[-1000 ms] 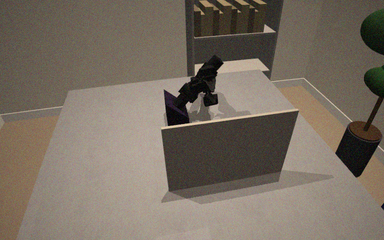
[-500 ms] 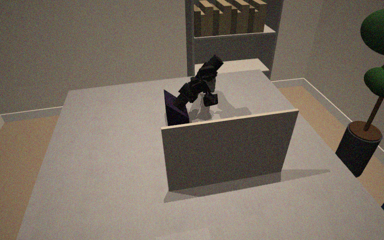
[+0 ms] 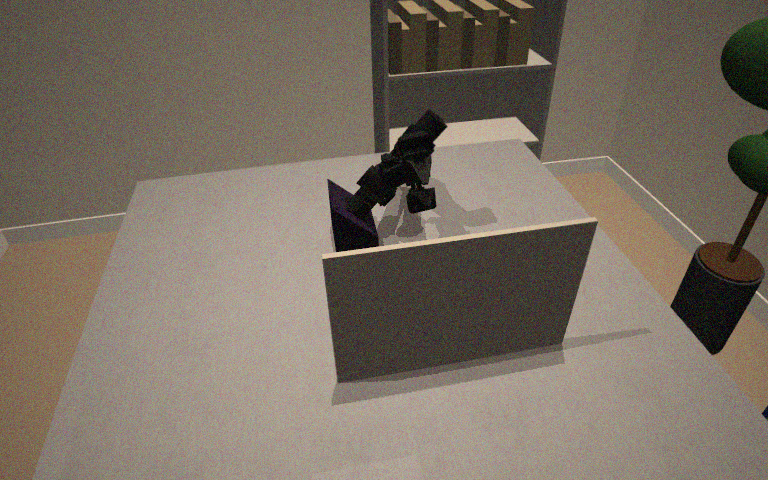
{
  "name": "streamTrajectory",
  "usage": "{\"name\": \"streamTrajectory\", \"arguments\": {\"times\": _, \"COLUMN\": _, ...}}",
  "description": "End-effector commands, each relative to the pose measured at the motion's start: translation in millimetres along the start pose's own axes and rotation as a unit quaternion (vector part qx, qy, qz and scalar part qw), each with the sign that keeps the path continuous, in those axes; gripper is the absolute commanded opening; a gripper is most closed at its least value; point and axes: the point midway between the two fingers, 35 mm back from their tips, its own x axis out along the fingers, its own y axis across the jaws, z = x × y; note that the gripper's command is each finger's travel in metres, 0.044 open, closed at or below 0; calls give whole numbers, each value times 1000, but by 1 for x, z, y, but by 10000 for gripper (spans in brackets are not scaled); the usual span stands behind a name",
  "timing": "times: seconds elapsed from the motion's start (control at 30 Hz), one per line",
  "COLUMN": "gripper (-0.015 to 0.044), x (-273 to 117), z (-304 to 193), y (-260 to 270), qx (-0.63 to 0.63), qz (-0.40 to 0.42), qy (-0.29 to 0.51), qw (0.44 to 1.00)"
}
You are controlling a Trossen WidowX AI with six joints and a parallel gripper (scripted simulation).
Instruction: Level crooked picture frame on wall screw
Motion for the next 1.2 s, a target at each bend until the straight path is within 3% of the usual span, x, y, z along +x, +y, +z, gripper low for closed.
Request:
{"name": "streamTrajectory", "arguments": {"times": 0.0, "gripper": 260, "x": 0, "z": 0, "y": 0, "qx": 1, "qz": 3, "qy": 1, "qw": 1000}}
{"name": "streamTrajectory", "arguments": {"times": 1.17, "gripper": 260, "x": 0, "z": 0, "y": 0, "qx": 1, "qz": 3, "qy": 1, "qw": 1000}}
